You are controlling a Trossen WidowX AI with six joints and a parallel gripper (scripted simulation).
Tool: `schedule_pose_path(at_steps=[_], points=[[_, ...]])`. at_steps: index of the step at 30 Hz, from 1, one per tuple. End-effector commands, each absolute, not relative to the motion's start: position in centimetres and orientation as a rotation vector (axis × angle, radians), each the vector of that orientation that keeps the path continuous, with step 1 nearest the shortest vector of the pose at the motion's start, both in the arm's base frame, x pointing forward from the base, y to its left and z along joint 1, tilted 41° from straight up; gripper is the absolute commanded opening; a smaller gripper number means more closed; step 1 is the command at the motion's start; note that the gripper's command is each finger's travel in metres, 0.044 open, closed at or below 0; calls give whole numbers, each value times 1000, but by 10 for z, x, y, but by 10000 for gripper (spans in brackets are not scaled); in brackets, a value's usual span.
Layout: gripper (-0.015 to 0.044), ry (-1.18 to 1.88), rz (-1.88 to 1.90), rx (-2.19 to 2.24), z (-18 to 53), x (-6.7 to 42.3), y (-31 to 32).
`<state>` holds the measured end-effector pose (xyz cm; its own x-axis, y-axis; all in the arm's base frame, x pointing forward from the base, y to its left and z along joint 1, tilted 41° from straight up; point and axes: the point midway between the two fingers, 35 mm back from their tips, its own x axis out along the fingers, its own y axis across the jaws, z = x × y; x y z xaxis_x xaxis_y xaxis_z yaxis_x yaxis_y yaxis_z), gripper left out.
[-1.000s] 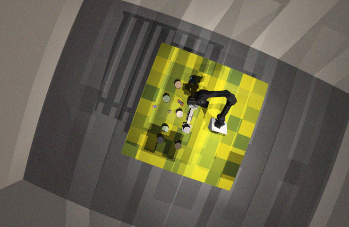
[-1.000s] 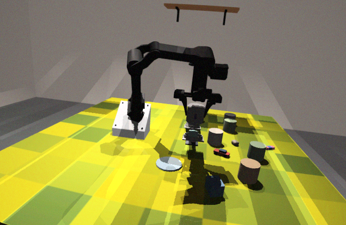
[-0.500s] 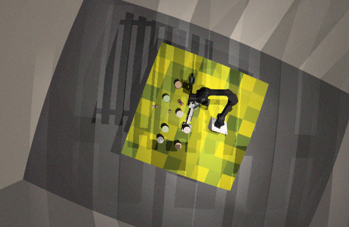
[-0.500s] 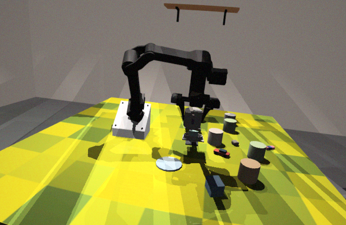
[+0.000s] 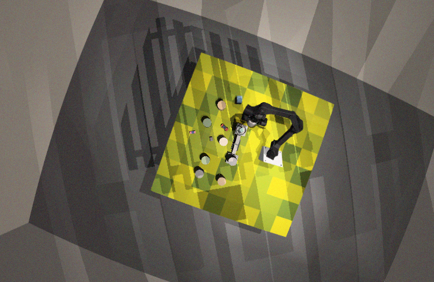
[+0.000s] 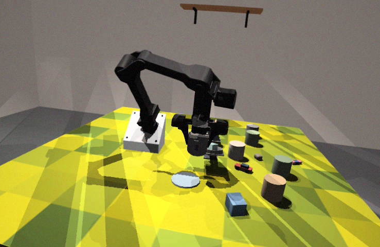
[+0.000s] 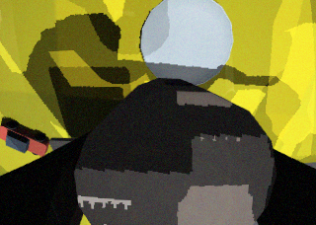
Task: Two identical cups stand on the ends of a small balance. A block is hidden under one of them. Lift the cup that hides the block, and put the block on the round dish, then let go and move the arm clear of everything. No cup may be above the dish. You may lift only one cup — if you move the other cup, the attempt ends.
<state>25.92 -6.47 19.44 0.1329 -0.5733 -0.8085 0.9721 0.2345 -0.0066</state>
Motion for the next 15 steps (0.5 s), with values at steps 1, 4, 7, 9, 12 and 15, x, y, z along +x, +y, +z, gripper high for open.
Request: schedule_pose_path(at_steps=[1, 4, 7, 9, 12, 15], points=[[0, 806, -1220, 629, 196, 247, -82], [0, 804, -1216, 633, 197, 239, -94], [0, 799, -1213, 634, 198, 230, -106], [0, 795, -1211, 634, 199, 224, -113], [0, 787, -1209, 631, 200, 215, -123], [0, 778, -1208, 625, 201, 205, -133]])
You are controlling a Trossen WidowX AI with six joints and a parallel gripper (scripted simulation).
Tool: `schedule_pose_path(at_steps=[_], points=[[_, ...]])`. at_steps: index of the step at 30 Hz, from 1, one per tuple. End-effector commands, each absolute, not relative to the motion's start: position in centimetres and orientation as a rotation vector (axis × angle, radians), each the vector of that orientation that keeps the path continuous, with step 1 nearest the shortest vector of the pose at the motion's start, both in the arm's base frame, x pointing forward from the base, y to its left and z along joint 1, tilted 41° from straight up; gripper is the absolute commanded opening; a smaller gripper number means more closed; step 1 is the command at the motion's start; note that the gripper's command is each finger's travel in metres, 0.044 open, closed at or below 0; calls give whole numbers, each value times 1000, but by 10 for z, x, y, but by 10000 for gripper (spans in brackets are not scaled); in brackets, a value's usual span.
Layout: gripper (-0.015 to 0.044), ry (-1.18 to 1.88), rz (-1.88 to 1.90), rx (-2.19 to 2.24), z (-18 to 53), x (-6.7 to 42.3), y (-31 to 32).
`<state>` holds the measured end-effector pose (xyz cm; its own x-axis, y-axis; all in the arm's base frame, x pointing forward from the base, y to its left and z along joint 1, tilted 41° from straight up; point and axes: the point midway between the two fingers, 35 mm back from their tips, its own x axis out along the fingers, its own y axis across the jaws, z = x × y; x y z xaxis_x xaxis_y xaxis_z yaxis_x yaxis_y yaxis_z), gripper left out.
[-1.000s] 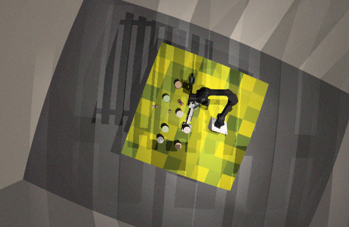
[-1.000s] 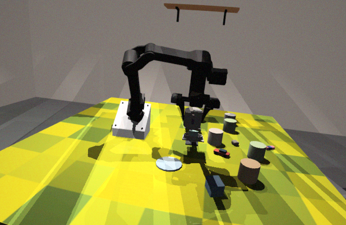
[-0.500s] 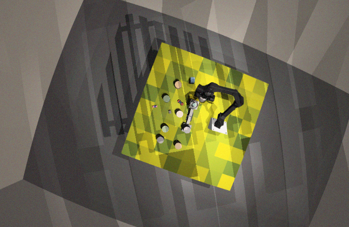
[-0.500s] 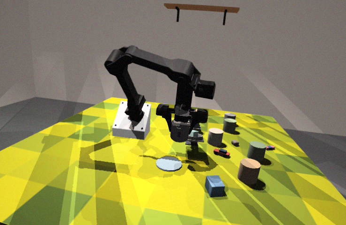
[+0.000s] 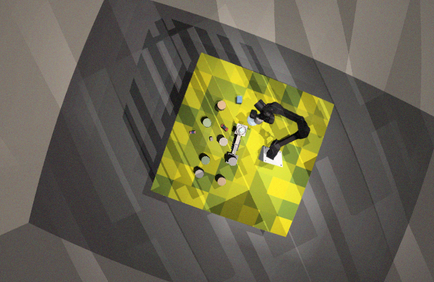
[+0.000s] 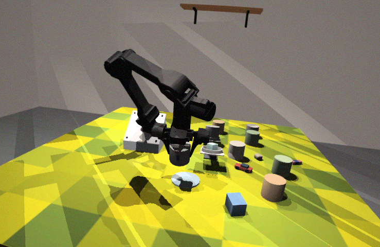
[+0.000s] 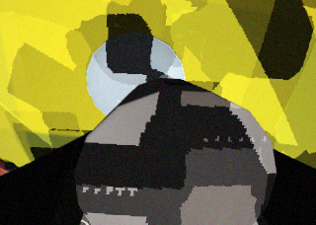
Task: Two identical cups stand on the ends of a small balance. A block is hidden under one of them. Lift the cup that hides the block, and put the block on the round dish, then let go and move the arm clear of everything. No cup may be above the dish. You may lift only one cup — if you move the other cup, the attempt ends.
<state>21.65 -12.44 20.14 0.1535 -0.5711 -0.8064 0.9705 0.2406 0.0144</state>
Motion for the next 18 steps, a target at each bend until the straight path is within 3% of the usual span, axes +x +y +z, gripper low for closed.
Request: schedule_pose_path(at_steps=[1, 18], points=[[0, 774, -1207, 623, 202, 202, -136], [0, 711, -1224, 549, 205, 151, -174]])
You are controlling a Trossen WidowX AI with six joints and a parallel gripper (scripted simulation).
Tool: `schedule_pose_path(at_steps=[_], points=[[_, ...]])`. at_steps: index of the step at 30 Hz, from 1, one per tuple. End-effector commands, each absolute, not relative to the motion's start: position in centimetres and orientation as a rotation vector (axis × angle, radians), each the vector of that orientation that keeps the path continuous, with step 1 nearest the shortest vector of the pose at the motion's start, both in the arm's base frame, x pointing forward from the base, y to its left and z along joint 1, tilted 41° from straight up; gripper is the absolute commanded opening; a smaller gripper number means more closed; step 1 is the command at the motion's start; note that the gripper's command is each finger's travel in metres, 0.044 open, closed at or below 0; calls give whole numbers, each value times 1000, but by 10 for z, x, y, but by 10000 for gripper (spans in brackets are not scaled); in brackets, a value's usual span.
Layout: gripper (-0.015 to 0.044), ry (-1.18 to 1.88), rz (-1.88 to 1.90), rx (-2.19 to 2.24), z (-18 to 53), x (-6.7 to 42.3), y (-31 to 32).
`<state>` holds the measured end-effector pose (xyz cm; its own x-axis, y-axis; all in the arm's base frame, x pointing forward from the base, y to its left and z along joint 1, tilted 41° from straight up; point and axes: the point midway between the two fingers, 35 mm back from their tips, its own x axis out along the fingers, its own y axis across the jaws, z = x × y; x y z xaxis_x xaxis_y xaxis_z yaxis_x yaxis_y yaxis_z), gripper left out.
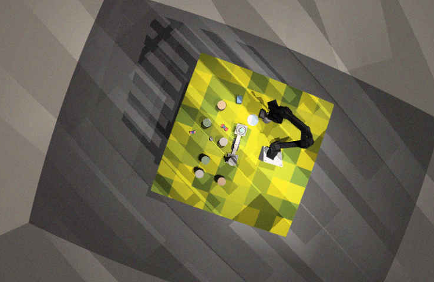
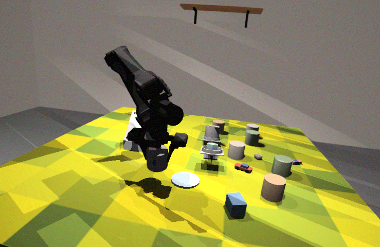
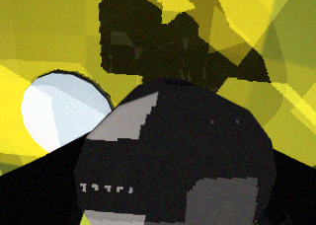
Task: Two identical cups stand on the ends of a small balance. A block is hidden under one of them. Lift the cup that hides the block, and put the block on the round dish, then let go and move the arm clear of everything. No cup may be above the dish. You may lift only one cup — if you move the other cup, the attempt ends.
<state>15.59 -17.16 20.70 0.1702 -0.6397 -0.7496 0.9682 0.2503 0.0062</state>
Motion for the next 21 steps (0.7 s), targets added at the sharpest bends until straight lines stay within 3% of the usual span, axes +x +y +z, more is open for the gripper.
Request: schedule_pose_path(at_steps=[1, 21], points=[[0, 711, -1224, 549, 204, 151, -175], [0, 710, -1225, 546, 172, 159, -203]])
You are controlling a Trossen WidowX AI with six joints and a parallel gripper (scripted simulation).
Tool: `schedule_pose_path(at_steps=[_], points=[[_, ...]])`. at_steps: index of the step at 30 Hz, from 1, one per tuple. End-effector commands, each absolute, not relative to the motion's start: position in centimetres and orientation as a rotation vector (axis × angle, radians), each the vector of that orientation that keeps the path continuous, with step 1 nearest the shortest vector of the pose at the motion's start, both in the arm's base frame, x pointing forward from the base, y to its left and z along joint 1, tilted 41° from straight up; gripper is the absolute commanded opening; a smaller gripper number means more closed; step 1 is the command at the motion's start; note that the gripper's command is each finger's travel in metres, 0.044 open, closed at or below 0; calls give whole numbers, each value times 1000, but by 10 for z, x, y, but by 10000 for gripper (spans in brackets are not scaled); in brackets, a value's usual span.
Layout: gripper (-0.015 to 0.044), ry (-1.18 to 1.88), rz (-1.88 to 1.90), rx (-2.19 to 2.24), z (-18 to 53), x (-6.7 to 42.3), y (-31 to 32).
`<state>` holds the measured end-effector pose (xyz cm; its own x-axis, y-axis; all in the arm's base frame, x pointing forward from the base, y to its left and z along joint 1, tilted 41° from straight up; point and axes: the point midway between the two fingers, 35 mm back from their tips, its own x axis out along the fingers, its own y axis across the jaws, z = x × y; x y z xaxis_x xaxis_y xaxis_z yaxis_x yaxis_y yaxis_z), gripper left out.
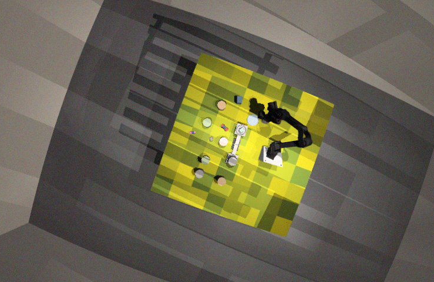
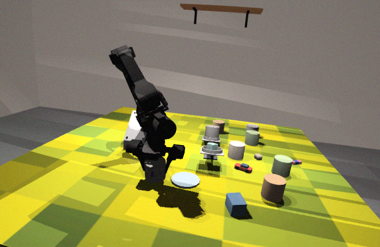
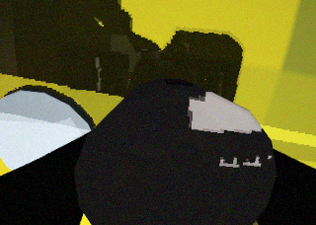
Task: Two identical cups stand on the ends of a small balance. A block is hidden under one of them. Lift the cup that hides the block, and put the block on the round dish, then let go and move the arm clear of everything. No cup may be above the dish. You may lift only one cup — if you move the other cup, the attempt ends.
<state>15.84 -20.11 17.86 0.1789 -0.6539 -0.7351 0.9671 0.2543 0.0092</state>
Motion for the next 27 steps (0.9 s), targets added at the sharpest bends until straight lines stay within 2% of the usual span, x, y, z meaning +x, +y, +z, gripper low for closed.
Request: schedule_pose_path(at_steps=[1, 9, 25, 27], points=[[0, 710, -1225, 546, 171, 159, -204], [0, 710, -1225, 545, 161, 161, -212], [420, 697, -1230, 547, 171, 161, -208], [440, 704, -1227, 550, 188, 158, -191]])
